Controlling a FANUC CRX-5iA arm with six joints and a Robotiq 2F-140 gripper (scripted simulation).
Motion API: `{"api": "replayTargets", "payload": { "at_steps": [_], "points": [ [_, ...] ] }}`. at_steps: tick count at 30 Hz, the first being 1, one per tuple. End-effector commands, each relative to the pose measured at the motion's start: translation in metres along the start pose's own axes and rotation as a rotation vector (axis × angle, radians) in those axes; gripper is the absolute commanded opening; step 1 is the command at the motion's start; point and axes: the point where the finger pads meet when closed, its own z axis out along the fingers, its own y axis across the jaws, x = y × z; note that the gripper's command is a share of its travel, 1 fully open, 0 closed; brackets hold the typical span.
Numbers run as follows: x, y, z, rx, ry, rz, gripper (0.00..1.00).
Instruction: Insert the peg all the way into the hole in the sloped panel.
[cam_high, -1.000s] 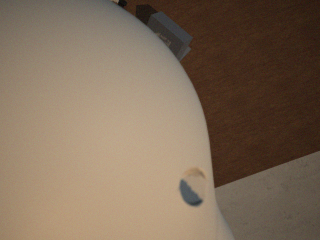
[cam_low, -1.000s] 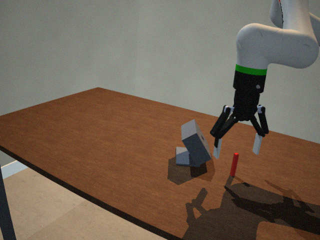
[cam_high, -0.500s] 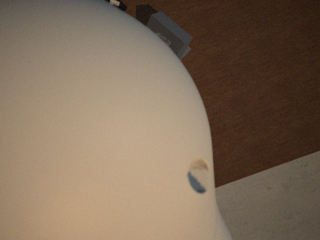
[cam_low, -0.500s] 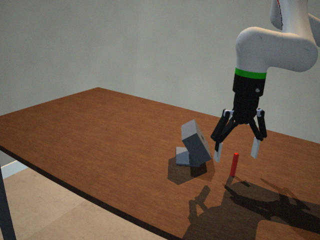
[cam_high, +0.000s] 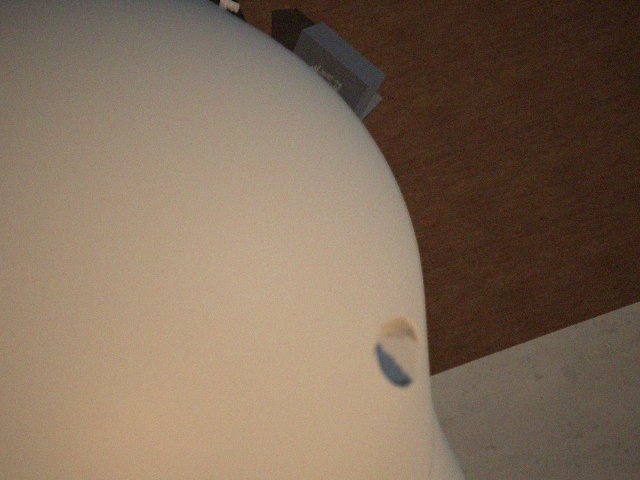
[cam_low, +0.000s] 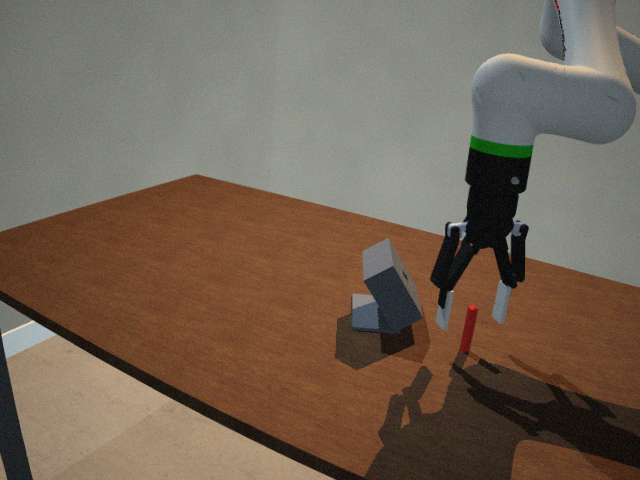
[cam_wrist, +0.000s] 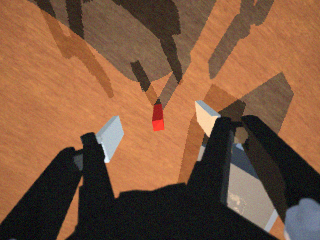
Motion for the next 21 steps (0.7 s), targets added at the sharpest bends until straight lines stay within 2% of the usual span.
{"api": "replayTargets", "payload": {
  "at_steps": [1,17,21],
  "points": [
    [0.0001,0.0002,-0.0002,0.000,0.000,0.000,0.66],
    [0.0001,0.0002,-0.0002,0.000,0.000,0.000,0.39],
    [0.0001,0.0002,-0.0002,0.000,0.000,0.000,0.36]
  ]
}}
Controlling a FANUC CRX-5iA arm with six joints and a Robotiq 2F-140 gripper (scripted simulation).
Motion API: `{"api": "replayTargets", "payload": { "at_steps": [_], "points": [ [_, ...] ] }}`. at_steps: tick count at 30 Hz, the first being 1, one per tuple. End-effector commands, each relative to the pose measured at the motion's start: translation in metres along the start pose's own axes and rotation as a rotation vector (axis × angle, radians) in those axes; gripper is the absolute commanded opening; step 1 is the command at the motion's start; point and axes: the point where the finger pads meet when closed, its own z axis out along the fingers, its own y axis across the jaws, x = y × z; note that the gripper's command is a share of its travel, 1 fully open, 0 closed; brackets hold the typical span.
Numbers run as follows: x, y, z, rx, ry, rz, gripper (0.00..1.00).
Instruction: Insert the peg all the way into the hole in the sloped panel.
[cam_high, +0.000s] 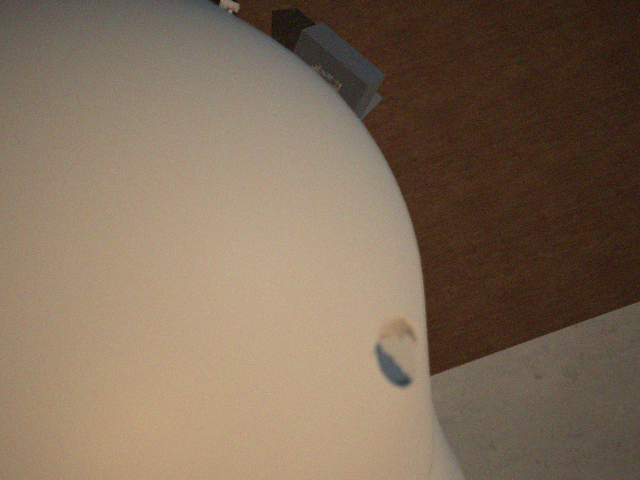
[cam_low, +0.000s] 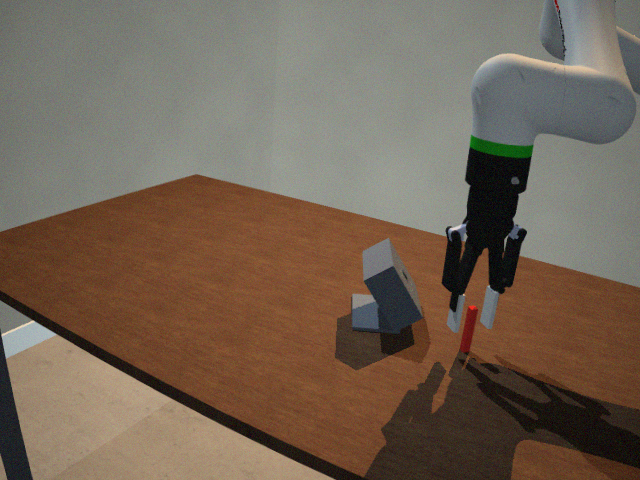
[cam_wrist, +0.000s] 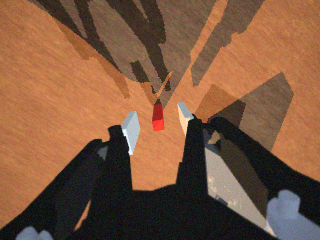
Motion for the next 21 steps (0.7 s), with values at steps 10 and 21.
{"api": "replayTargets", "payload": {
  "at_steps": [10,21],
  "points": [
    [0.0001,0.0002,-0.0002,0.000,0.000,0.000,0.18],
    [0.0001,0.0002,-0.0002,0.000,0.000,0.000,0.02]
  ]
}}
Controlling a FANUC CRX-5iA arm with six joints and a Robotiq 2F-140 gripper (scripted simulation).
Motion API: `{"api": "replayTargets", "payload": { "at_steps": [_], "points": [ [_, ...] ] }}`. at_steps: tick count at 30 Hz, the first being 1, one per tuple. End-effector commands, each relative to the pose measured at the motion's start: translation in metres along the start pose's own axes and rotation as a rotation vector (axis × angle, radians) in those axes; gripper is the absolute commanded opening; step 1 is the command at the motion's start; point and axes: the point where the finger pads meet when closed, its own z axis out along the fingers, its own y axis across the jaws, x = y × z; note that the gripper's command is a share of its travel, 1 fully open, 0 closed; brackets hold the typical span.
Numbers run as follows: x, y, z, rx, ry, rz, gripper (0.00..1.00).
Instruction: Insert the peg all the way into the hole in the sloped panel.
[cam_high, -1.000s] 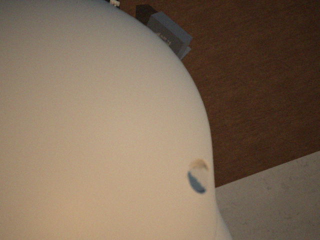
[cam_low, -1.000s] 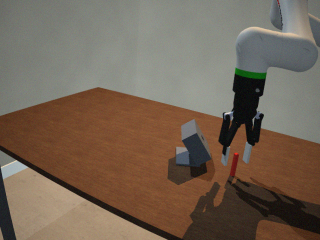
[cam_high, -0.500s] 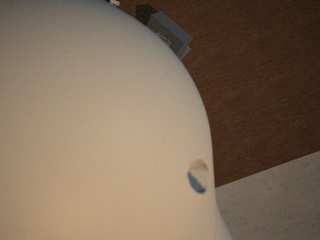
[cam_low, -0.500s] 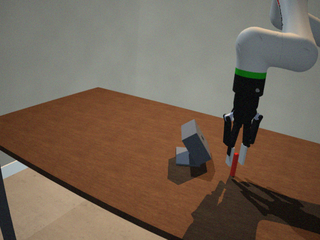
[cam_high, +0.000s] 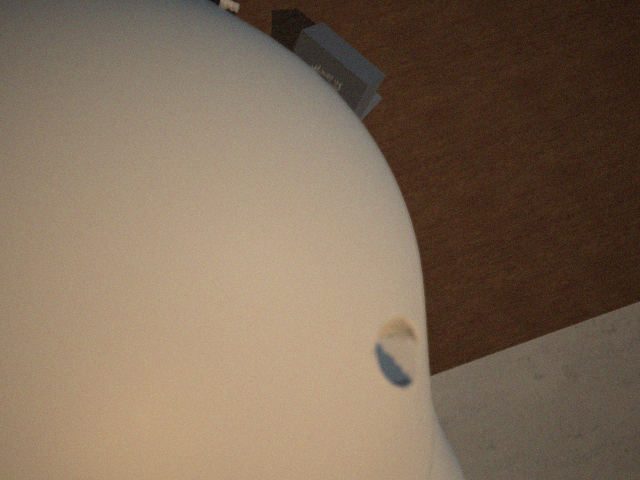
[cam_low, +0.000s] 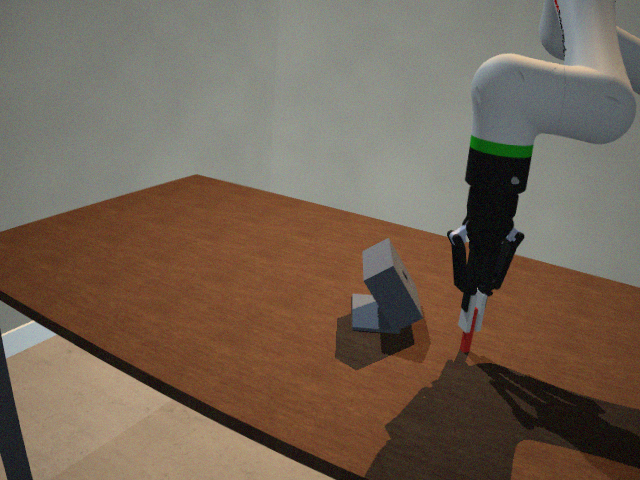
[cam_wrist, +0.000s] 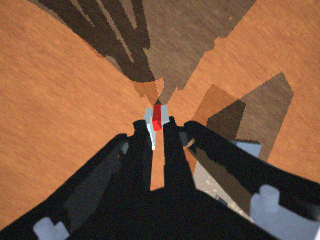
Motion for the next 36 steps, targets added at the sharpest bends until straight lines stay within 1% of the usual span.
{"api": "replayTargets", "payload": {
  "at_steps": [1,4,9,11,15,19,20,26,28,36],
  "points": [
    [0.000,0.000,0.000,0.000,0.000,0.000,0.00],
    [0.000,0.000,-0.011,0.000,0.000,0.000,0.00],
    [0.000,0.000,-0.047,0.000,0.000,0.000,0.00],
    [0.000,0.000,-0.047,0.000,0.000,0.000,0.00],
    [0.000,0.000,-0.068,0.000,0.000,0.000,0.00],
    [0.000,0.000,-0.081,0.000,0.000,0.000,0.00],
    [0.001,0.000,-0.070,-0.002,0.002,0.002,0.00],
    [0.022,-0.008,-0.063,0.007,0.078,0.065,0.00],
    [0.022,-0.008,-0.063,0.007,0.078,0.065,0.00],
    [0.053,-0.019,-0.056,0.022,0.189,0.165,0.00]
  ]
}}
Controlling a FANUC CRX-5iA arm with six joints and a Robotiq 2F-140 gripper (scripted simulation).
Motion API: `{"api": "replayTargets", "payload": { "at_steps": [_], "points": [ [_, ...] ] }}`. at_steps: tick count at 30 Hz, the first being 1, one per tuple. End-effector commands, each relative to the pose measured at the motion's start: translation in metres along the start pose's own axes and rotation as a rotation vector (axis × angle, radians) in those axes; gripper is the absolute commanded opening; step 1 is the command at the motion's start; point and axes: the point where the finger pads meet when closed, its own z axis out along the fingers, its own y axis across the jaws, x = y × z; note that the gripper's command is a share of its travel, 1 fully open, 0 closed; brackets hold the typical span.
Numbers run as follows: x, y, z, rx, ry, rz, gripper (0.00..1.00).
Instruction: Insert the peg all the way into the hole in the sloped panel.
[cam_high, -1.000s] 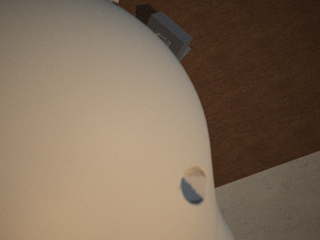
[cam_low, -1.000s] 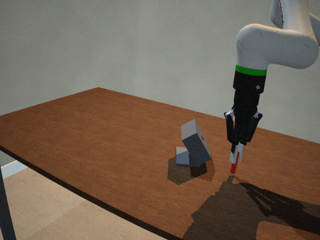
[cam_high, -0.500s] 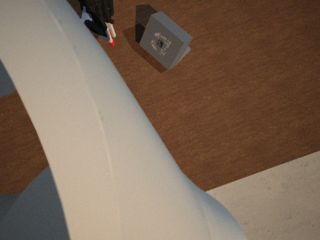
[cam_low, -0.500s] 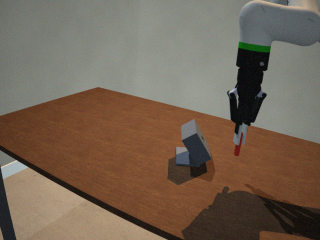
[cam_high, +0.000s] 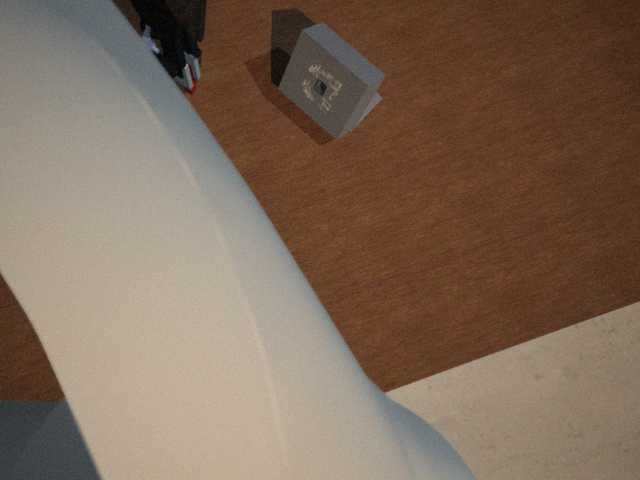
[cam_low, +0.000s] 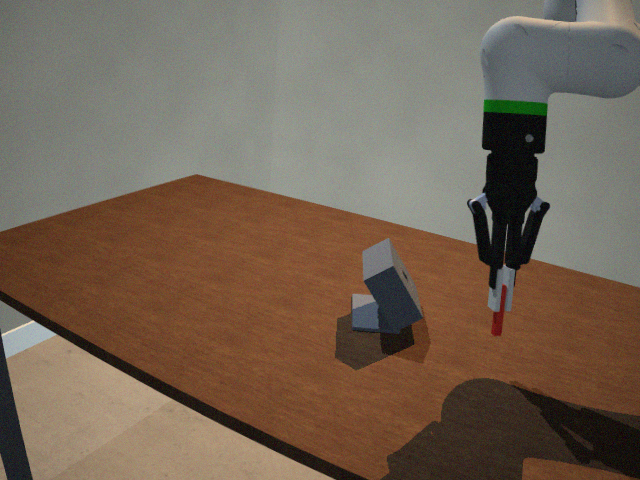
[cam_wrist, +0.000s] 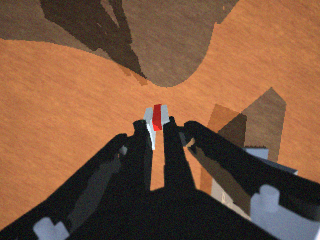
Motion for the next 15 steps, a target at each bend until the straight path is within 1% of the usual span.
{"api": "replayTargets", "payload": {
  "at_steps": [1,7,9,15],
  "points": [
    [0.013,-0.006,0.005,0.006,0.051,0.046,0.00],
    [0.033,-0.015,0.010,0.018,0.131,0.126,0.00],
    [0.033,-0.015,0.010,0.018,0.131,0.126,0.00],
    [0.054,-0.022,0.013,0.030,0.209,0.209,0.00]
  ]
}}
